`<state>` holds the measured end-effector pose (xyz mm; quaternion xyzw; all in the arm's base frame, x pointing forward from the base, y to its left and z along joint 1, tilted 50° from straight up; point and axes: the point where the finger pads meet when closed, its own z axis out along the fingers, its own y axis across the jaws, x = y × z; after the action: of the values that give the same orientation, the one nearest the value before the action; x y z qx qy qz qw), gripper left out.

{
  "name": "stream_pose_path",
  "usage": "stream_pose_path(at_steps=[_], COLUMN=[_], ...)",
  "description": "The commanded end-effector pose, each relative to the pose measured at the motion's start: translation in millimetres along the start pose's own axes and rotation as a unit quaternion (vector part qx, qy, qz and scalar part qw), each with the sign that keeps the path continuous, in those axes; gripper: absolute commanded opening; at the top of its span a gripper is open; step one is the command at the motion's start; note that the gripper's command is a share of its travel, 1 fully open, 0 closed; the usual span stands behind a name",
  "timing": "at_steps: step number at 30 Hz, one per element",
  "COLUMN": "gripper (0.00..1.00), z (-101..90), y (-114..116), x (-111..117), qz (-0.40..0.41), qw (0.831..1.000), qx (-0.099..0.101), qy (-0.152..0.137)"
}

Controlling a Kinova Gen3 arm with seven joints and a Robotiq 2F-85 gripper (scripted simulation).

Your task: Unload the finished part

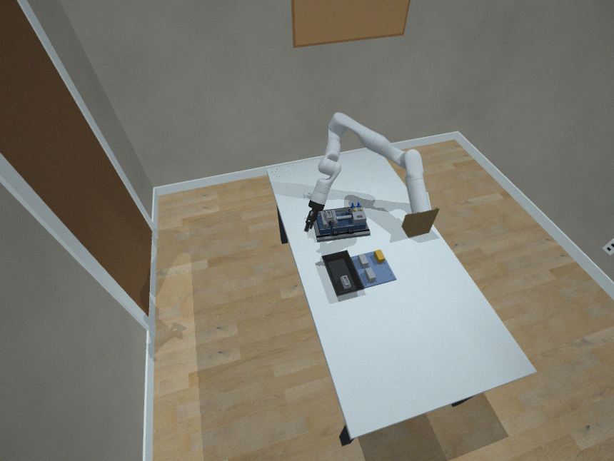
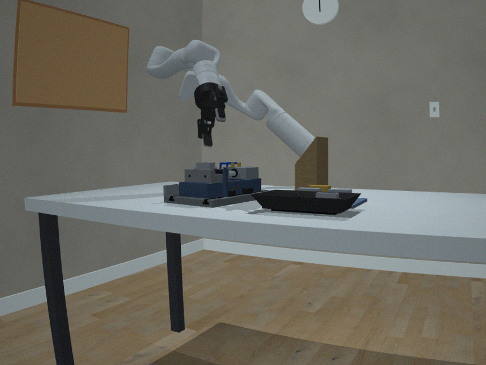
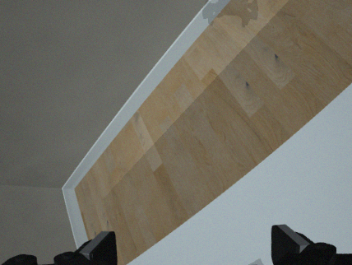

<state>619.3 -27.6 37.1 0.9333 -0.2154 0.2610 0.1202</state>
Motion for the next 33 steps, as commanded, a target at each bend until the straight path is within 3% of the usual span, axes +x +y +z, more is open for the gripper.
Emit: stream_pose_path(at_steps=[1, 3, 4, 10, 11, 15, 16, 20, 21, 27, 28, 32, 33], gripper=[1.0, 1.0, 1.0, 1.0, 1.0, 1.0, 1.0, 1.0, 1.0, 1.0, 1.0, 1.0, 1.0], z=[-2.5, -2.5, -4.5, -4.5, -6.7, -6.7, -9.2, -9.2, -11.8, -11.8, -14.6, -14.6, -17.5], y=[-1, -1, 4, 4, 9, 9, 15, 15, 20, 20, 25, 25, 31], x=[1, 1, 0, 0, -1, -1, -2, -2, -3, -3, -4, -4, -5], qz=[0.004, 0.004, 0.025, 0.025, 0.047, 0.047, 0.068, 0.068, 0.089, 0.089, 0.11, 0.11, 0.13], qw=[1.0, 1.0, 1.0, 1.0, 0.999, 0.999, 0.997, 0.997, 0.995, 0.995, 0.992, 0.992, 0.989], qx=[-0.002, -0.002, -0.013, -0.013, -0.025, -0.025, -0.037, -0.037, -0.049, -0.049, -0.061, -0.061, -0.072], qy=[0.002, 0.002, 0.001, 0.001, 0.001, 0.001, 0.0, 0.0, 0.0, 0.0, 0.001, 0.001, 0.001])
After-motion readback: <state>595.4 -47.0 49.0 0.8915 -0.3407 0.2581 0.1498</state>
